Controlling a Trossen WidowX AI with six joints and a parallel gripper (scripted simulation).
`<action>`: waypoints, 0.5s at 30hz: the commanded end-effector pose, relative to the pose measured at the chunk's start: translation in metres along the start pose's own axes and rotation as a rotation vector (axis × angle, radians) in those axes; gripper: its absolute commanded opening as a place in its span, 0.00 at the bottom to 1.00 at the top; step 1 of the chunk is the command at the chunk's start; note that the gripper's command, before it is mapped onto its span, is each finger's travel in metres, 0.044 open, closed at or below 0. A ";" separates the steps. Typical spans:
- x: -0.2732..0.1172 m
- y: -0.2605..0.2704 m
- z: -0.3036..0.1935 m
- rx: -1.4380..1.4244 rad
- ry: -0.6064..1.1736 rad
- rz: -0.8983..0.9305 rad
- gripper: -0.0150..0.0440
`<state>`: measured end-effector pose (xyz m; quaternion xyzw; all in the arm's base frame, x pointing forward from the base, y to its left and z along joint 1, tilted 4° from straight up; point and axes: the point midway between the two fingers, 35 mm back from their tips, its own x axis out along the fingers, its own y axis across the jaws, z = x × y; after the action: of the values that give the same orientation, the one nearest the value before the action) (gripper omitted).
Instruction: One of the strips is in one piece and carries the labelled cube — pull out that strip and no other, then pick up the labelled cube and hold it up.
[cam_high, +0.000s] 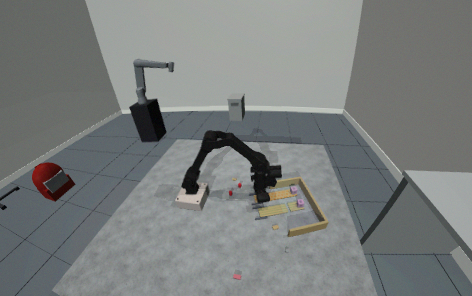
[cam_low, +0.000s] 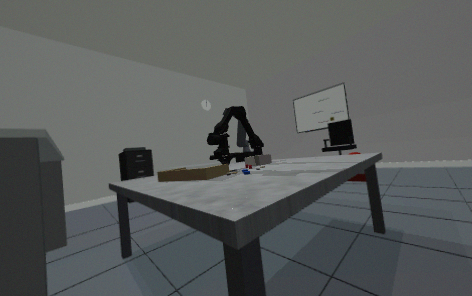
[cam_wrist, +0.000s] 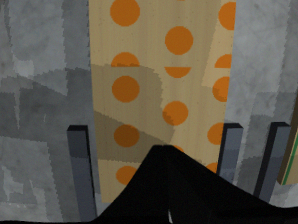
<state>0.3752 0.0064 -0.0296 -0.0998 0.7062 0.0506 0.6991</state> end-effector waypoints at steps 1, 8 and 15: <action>0.001 0.001 0.000 -0.005 -0.002 0.004 0.25; 0.001 0.001 0.000 -0.005 -0.002 0.004 0.25; 0.002 0.001 0.000 -0.005 -0.002 0.004 0.25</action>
<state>0.3749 0.0064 -0.0306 -0.0997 0.7067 0.0507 0.6986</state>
